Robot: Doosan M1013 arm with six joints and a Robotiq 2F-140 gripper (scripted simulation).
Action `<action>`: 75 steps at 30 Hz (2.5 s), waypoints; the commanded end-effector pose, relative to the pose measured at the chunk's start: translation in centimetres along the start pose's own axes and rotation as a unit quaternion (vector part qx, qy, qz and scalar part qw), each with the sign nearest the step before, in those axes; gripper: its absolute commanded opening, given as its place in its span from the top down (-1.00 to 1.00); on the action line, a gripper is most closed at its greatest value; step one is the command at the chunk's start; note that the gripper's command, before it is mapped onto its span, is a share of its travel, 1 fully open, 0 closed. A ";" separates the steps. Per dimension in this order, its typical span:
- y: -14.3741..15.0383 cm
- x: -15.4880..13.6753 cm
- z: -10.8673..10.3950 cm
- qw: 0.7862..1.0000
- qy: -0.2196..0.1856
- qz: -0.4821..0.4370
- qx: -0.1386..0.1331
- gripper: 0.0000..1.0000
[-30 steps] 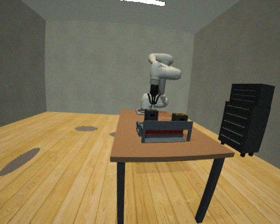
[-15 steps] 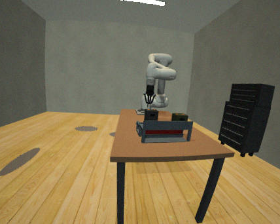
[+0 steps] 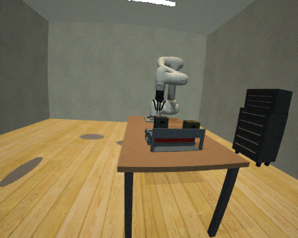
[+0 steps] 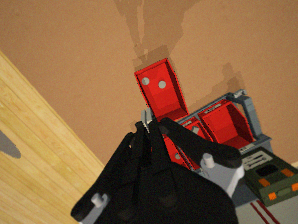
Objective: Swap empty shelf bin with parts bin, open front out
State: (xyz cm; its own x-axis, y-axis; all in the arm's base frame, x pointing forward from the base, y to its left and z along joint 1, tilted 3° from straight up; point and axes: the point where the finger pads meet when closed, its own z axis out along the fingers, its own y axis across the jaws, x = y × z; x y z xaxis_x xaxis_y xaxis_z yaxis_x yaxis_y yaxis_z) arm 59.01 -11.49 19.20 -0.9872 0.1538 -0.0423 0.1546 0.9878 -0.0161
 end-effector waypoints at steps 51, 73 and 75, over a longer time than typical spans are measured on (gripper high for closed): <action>-0.1 0.1 0.9 1.000 -0.001 0.002 -0.003 0.53; 0.0 0.1 4.5 1.000 -0.001 0.002 -0.003 0.53; 0.0 0.1 4.7 1.000 -0.001 0.002 -0.003 0.53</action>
State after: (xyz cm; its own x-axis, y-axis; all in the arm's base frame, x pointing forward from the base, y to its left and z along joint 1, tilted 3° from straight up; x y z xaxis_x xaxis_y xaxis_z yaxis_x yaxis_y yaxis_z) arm 59.19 -11.54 15.14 -0.9871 0.1535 -0.0452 0.1544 0.9879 -0.0156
